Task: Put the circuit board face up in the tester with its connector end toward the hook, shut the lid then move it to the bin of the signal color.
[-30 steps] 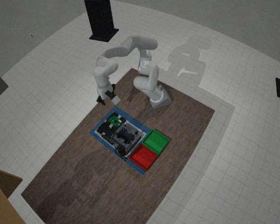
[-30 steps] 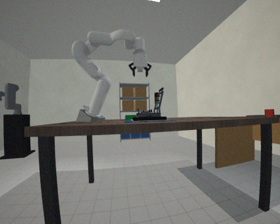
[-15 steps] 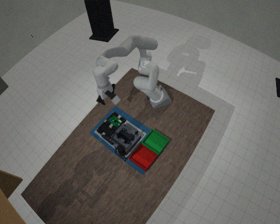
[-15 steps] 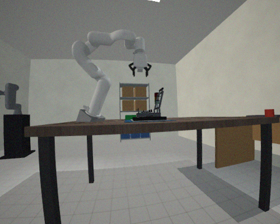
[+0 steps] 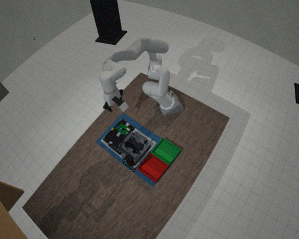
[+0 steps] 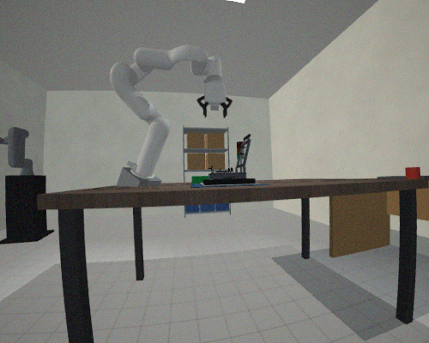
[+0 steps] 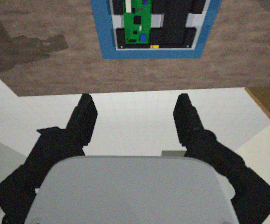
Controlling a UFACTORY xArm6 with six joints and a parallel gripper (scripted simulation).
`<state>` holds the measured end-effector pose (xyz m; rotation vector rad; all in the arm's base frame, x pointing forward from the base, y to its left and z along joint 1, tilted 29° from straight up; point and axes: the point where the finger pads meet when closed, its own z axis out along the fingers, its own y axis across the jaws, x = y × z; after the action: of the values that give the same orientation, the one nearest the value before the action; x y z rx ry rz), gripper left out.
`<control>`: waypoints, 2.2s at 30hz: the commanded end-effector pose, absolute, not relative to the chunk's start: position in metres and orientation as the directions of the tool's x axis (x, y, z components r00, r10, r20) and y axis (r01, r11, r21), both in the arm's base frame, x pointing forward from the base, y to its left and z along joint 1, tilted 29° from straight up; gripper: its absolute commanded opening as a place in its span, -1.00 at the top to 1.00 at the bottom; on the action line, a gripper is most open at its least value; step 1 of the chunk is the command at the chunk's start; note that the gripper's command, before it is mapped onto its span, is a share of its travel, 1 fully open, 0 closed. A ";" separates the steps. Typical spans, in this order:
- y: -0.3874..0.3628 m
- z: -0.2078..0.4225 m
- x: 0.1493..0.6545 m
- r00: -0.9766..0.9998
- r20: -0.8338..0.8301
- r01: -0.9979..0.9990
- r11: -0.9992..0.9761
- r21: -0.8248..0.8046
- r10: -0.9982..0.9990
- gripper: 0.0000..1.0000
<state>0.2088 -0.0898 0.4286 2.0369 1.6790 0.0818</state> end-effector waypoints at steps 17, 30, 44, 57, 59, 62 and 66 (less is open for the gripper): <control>-0.091 0.430 0.209 0.240 -0.260 0.904 -0.118 0.410 0.935 -1.00; -0.097 0.415 0.215 0.240 -0.260 0.904 -0.118 0.410 0.935 -1.00; -0.126 0.340 0.245 0.240 -0.260 0.904 -0.118 0.410 0.935 -1.00; -0.159 0.254 0.280 0.240 -0.260 0.904 -0.118 0.410 0.935 -1.00; -0.163 0.243 0.284 0.240 -0.260 0.904 -0.118 0.410 0.935 -1.00; -0.165 0.238 0.286 0.240 -0.260 0.904 -0.118 0.410 0.935 -1.00; -0.170 0.223 0.293 0.240 -0.260 0.904 -0.118 0.410 0.935 -1.00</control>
<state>0.2794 -0.1604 0.2401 2.0381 1.6773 0.0826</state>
